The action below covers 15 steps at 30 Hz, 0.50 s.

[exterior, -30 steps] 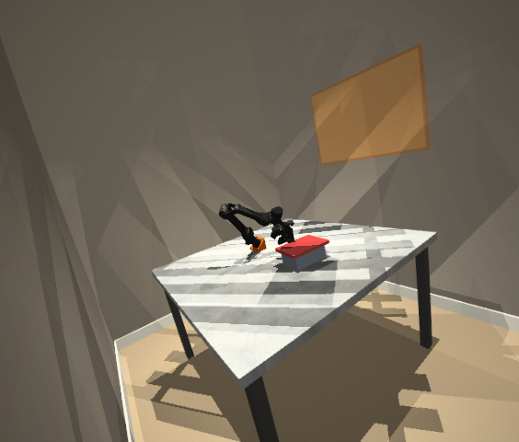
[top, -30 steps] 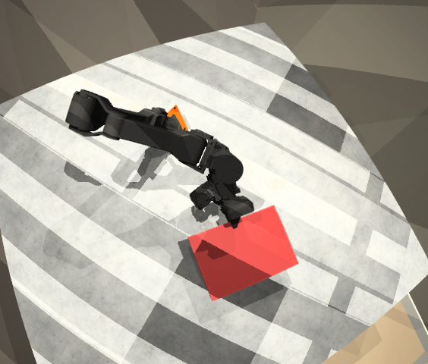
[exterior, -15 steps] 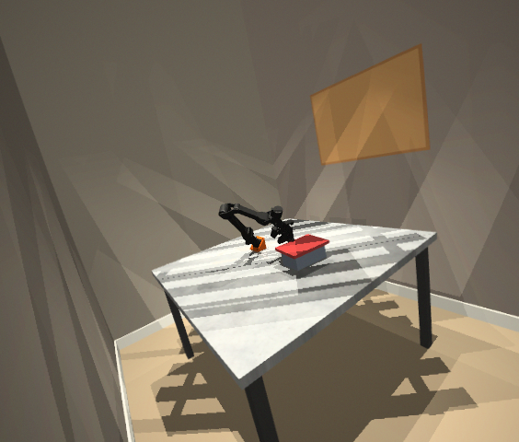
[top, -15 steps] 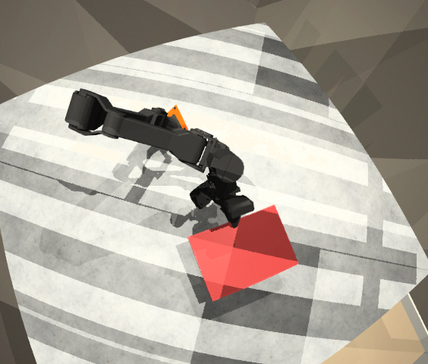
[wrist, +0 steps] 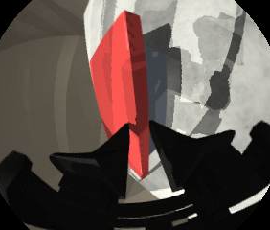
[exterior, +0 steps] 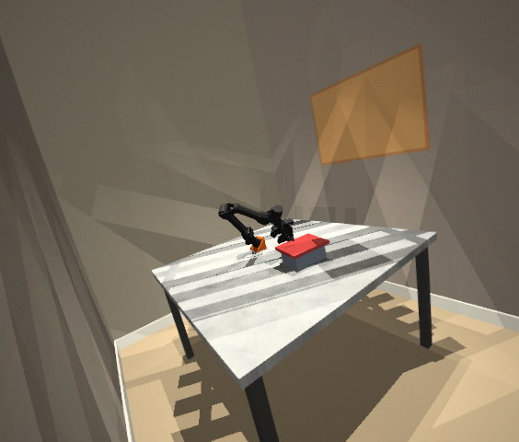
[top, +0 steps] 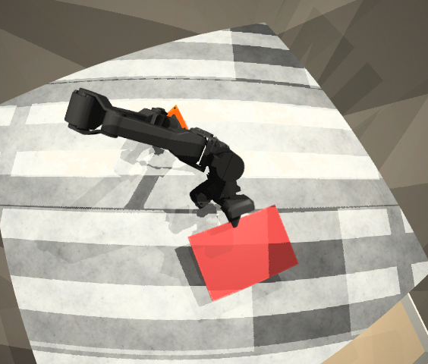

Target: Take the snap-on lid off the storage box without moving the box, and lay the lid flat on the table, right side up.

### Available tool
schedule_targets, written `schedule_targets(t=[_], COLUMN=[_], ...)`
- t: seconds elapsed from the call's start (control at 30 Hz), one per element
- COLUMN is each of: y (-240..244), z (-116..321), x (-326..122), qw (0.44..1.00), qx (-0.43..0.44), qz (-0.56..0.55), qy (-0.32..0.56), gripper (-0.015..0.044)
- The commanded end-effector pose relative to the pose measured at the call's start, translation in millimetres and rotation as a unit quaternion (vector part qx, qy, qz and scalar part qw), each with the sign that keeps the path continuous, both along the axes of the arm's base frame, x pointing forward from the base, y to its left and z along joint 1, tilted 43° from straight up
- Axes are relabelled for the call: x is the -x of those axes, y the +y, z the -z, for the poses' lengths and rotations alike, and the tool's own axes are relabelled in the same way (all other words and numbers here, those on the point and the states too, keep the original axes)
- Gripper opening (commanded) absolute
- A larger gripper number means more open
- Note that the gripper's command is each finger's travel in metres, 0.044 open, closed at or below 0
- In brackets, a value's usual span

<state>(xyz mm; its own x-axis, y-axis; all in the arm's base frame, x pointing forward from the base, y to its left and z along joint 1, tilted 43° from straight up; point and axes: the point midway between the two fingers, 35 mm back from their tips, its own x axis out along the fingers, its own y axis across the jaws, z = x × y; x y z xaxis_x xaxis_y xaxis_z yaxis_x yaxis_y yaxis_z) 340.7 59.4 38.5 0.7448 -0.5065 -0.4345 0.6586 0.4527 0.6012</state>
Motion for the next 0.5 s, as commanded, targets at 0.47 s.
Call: schedule_targets(t=[0.47], y=[2.3], z=[-2.1], x=[-0.8], qw=[1.0], qx=[0.0], qz=[-0.001], qy=[-0.002], gripper=[0.0])
